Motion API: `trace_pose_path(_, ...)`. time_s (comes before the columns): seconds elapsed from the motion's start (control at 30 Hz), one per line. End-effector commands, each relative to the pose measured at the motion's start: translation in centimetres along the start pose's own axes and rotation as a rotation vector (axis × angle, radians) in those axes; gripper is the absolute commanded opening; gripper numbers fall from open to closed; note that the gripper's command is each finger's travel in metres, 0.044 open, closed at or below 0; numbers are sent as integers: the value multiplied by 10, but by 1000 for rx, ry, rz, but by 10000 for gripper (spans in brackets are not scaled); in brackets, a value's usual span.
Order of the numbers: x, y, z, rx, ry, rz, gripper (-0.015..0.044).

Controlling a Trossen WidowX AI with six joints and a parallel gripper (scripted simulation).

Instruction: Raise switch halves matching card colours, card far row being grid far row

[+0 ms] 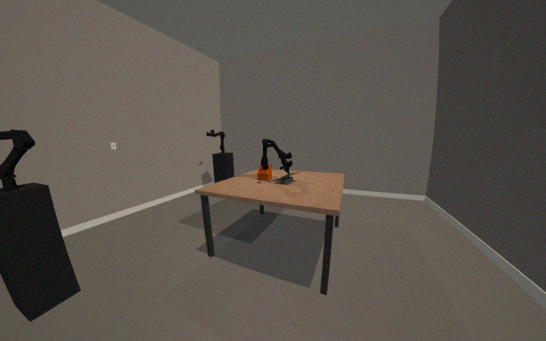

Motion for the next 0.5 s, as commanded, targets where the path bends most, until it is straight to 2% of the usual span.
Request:
trace_pose_path(0.0,-1,0,0,4,-1,2,0)
trace_pose_path(0.47,-3,0,0,4,-1,2,0)
Point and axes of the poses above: the point midway between the two fingers, 35 mm back from their tips, its own x axis back along the fingers, its own y axis across the jaws, z = x × y, the point moved 4 cm from there along x, back along the fingers, and after that the axes turned 8 degrees about -x, right-handed, at the moved point
